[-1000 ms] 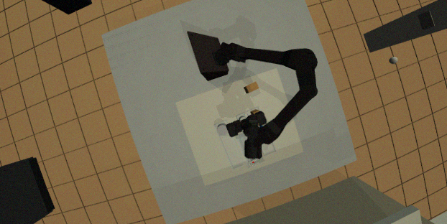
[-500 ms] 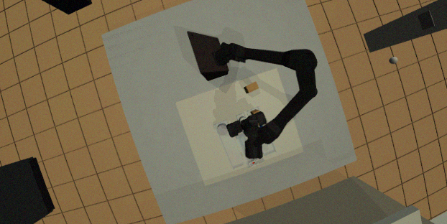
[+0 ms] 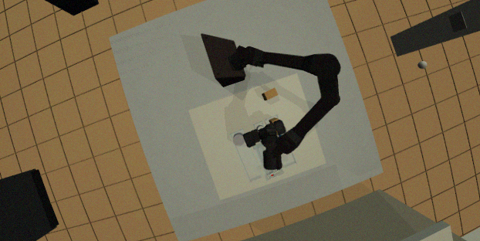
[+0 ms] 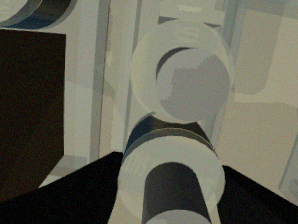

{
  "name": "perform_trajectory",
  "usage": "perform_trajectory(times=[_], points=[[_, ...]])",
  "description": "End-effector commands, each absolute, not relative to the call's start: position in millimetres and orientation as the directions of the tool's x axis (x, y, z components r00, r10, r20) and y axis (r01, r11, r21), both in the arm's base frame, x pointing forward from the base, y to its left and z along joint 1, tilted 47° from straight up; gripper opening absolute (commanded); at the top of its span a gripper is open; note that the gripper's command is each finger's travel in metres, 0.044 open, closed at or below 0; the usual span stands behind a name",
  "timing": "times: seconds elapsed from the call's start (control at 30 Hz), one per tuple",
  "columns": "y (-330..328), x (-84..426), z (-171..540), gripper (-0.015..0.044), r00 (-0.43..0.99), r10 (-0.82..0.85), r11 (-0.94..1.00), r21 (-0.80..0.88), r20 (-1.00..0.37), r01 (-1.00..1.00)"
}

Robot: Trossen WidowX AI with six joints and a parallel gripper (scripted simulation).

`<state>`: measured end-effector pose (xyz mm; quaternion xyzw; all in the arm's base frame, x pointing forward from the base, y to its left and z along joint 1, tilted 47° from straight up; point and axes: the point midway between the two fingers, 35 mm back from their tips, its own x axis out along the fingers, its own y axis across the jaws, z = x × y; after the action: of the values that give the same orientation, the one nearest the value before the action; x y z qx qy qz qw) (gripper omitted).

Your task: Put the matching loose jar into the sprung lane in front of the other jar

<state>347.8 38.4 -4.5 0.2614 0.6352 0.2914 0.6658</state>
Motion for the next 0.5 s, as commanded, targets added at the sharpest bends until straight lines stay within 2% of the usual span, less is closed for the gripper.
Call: perform_trajectory(times=[0.0,0.47], points=[[40.5,351.2,-4.6,0.0000,0.037,0.725,0.688,0.723,-0.687,-0.065],[44.5,350.5,-8.4,0.0000,0.037,0.726,0.688,0.723,-0.687,-0.065]])
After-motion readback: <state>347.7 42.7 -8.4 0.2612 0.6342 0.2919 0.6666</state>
